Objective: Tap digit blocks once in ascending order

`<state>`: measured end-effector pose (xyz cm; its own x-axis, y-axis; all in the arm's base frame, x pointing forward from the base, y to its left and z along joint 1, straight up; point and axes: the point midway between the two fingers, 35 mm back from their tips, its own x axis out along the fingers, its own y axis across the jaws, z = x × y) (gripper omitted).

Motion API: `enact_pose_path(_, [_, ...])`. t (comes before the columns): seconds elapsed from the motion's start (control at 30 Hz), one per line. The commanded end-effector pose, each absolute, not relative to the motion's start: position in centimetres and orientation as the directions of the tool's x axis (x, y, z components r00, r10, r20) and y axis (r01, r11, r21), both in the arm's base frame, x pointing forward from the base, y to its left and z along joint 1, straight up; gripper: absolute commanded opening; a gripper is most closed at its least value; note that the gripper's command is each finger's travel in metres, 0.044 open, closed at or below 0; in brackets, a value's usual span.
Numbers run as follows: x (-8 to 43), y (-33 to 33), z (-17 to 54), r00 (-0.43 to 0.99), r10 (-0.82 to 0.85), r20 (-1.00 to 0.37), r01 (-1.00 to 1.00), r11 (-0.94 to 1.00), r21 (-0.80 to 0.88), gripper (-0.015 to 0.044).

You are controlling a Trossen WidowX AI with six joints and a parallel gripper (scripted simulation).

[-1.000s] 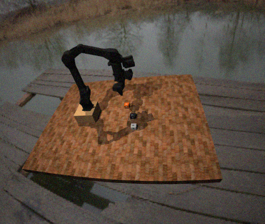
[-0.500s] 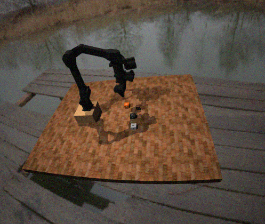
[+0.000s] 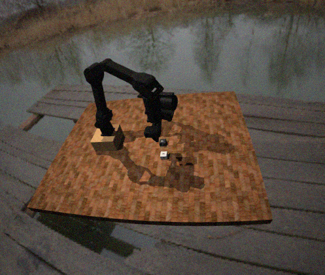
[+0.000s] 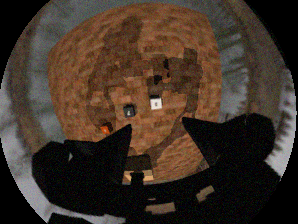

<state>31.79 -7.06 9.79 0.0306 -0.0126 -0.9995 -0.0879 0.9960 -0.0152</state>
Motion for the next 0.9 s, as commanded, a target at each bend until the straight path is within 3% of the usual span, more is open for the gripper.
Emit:
enact_pose_path(0.0, [32.1,-7.8,9.7,0.028,-0.014,-1.0,-0.109,0.994,-0.017,0.04])
enact_pose_path(0.23, [32.4,-8.0,1.9,0.028,-0.014,-1.0,-0.109,0.994,-0.017,0.0216])
enact_pose_path(0.47, [32.3,-8.0,1.6,0.028,-0.014,-1.0,-0.109,0.994,-0.017,0.0032])
enact_pose_path(0.87, [32.3,-8.0,1.6,0.028,-0.014,-1.0,-0.109,0.994,-0.017,0.002])
